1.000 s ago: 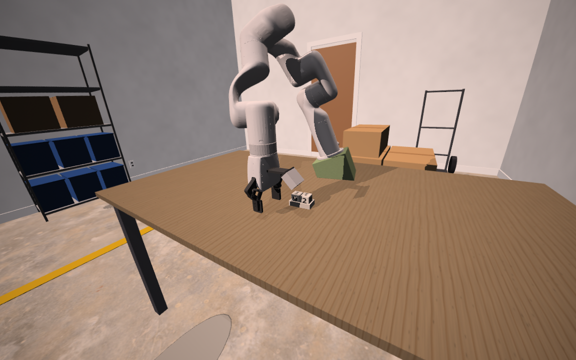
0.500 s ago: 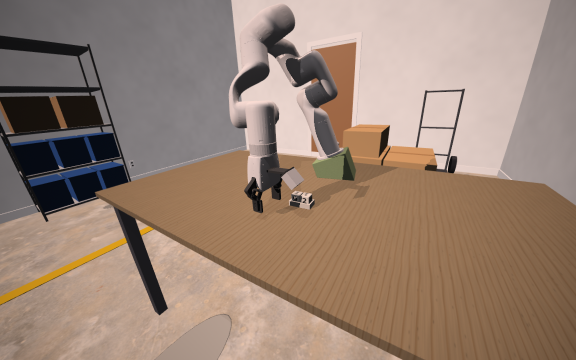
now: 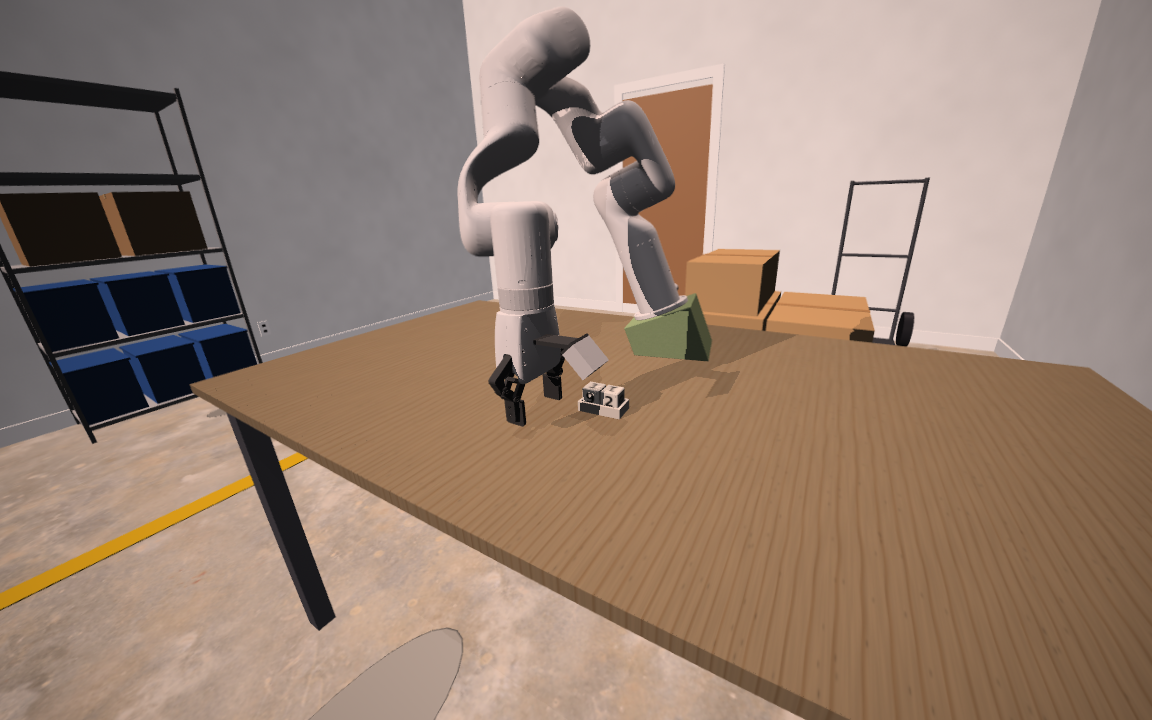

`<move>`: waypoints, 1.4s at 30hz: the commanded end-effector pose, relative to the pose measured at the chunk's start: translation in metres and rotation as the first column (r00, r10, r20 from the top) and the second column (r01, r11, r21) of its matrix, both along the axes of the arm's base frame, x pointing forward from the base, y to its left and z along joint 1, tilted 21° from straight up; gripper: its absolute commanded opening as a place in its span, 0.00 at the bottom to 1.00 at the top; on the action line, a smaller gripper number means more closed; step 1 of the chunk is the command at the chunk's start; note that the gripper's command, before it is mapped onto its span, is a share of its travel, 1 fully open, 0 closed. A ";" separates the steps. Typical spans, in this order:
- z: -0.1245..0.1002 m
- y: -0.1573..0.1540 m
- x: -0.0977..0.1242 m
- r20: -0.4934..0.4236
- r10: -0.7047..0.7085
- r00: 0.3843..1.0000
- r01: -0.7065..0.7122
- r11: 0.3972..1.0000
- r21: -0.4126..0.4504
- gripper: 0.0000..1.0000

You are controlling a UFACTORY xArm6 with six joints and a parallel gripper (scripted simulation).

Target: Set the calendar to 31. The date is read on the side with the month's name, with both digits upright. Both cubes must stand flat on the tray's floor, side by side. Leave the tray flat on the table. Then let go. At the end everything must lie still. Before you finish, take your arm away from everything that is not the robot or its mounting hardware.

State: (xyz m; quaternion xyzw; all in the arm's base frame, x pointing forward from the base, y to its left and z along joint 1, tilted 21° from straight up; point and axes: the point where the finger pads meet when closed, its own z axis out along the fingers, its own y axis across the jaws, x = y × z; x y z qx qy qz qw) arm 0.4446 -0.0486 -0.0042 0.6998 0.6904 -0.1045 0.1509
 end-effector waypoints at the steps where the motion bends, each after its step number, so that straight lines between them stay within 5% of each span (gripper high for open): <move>1: 0.001 0.000 0.001 0.004 0.001 1.000 -0.001 1.000 0.000 1.00; 19: 0.026 0.010 0.000 0.004 -0.001 1.000 0.001 1.000 0.000 1.00; 24: 0.027 0.008 -0.004 0.050 -0.122 0.991 0.121 0.993 0.012 1.00; 42: 0.032 -0.013 -0.049 0.106 -0.275 0.956 0.273 0.961 0.034 1.00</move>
